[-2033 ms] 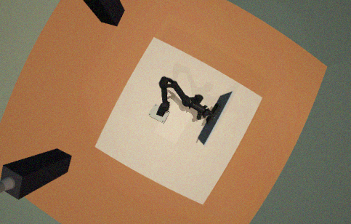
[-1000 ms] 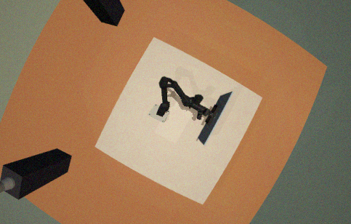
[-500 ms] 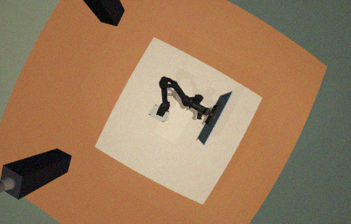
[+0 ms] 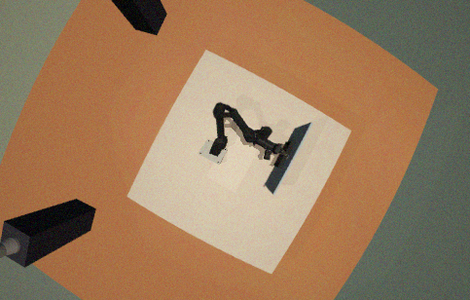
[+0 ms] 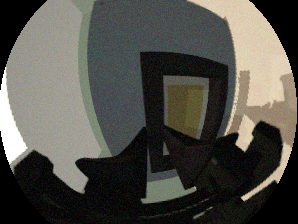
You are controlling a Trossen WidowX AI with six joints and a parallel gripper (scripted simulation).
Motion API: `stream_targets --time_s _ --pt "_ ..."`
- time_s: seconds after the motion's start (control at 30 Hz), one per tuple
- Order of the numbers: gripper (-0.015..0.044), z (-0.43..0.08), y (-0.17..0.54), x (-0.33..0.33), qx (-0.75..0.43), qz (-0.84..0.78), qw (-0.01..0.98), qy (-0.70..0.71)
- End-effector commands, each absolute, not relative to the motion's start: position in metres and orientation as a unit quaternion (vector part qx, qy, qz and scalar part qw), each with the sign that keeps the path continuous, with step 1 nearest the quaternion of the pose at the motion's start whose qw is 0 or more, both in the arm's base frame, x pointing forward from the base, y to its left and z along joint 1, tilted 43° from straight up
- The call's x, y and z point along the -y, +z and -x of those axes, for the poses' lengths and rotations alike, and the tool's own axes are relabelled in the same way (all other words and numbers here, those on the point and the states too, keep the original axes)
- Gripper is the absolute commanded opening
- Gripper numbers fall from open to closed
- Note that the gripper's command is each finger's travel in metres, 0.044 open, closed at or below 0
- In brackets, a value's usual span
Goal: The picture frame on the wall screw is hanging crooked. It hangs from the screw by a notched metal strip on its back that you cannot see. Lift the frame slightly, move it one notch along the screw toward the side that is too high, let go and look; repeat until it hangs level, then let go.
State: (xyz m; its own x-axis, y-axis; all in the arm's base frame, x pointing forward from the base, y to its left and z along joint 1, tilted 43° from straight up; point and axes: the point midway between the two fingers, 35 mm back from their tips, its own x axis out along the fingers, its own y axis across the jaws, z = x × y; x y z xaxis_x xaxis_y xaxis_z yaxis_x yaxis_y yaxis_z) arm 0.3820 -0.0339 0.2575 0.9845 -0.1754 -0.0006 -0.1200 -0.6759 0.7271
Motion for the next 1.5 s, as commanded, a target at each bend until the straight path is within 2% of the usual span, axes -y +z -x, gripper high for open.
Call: stream_targets --time_s 0.0,0.23,0.4,0.77,0.93,1.3,1.47 --pt "0.0079 -0.382 0.258 0.034 0.081 -0.915 0.393 -0.035" --pt "0.026 -0.382 0.258 0.034 0.081 -0.915 0.393 -0.035" --pt "0.026 -0.376 0.259 0.032 0.081 -0.919 0.384 -0.034" --pt "0.026 -0.285 0.256 0.015 0.088 -0.966 0.242 -0.023" --pt "0.026 -0.284 0.264 0.017 0.088 -0.964 0.25 -0.018" --pt "0.026 -0.195 0.279 0.031 0.087 -0.966 0.242 -0.026" --pt "0.026 -0.193 0.281 0.032 0.09 -0.966 0.243 -0.022"
